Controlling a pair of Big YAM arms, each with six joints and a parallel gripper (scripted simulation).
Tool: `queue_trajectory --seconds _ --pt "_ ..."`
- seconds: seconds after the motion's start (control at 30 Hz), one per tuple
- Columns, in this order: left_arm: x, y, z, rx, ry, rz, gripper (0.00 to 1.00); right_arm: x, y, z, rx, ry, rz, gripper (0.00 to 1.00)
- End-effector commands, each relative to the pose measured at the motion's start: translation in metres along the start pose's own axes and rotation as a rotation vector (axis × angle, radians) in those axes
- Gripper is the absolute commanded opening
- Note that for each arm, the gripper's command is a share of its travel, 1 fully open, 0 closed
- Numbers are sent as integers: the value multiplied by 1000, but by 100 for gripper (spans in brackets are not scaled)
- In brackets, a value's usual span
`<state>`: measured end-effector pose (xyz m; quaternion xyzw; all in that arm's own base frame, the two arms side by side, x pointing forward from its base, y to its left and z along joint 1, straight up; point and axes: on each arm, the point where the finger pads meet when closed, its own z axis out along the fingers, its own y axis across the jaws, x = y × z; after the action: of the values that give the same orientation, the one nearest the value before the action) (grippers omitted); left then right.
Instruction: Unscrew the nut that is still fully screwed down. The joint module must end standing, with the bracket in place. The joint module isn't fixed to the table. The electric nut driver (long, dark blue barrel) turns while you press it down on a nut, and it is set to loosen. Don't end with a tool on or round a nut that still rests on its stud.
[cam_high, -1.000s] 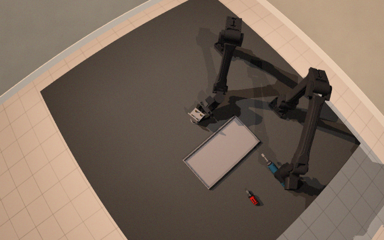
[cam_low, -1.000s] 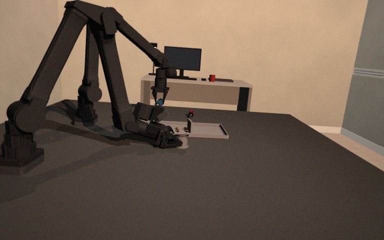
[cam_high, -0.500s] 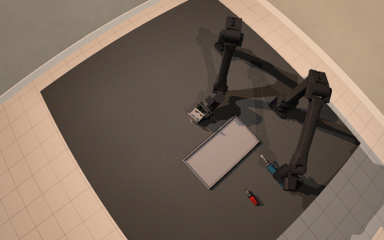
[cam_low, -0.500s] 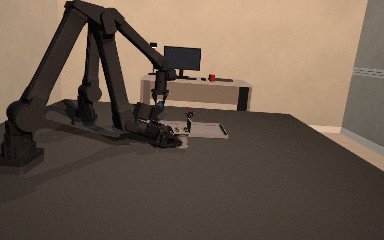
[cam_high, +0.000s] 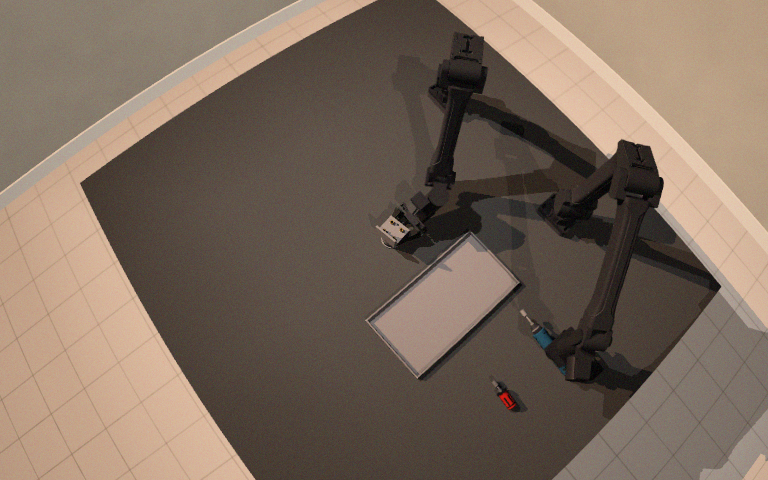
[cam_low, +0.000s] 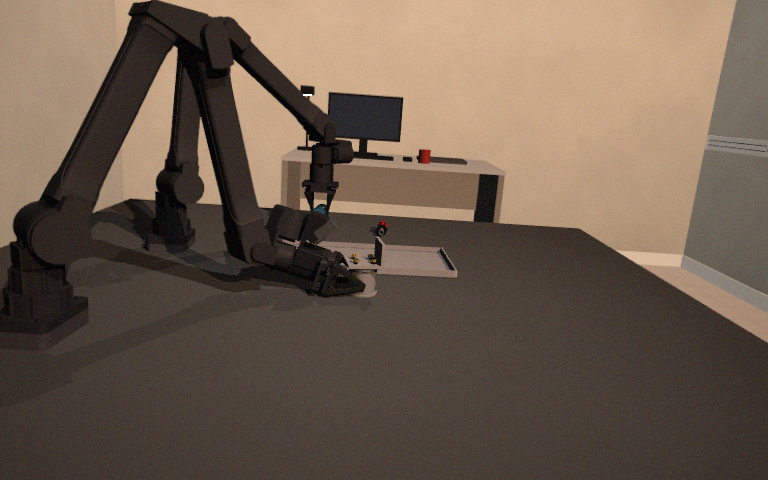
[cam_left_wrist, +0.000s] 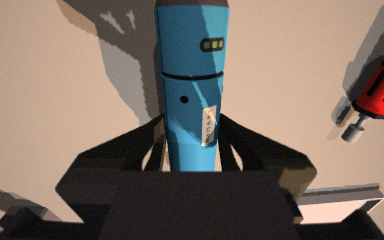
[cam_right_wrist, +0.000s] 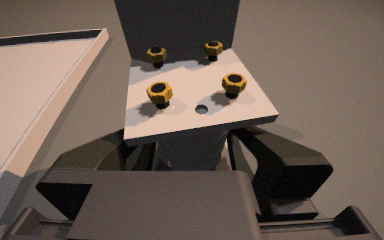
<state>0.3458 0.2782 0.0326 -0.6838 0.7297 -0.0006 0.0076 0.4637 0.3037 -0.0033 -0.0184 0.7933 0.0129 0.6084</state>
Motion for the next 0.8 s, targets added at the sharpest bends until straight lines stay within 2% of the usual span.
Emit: queue_trajectory --seconds 0.0,0.03,0.17,0.4,0.5,0.63,0.77 --pt "-12 -8 -17 47 -43 -11 42 -10 4 3 -4 -19 18 59" --pt "-14 -11 -18 53 -48 -11 42 -10 4 3 -4 -19 18 59" --pt "-9 -5 0 25 -22 -11 42 -10 4 3 -4 -19 18 59" --pt "-17 -14 -14 59 -54 -11 42 -10 4 3 -4 -19 18 59" --pt "-17 -14 -14 59 -54 -11 42 -10 4 3 -4 -19 18 59" --pt "-10 -6 6 28 -25 -11 42 -10 4 3 -4 -19 18 59" --pt "-13 -10 -2 48 -44 -11 42 -10 4 3 -4 -19 18 59"
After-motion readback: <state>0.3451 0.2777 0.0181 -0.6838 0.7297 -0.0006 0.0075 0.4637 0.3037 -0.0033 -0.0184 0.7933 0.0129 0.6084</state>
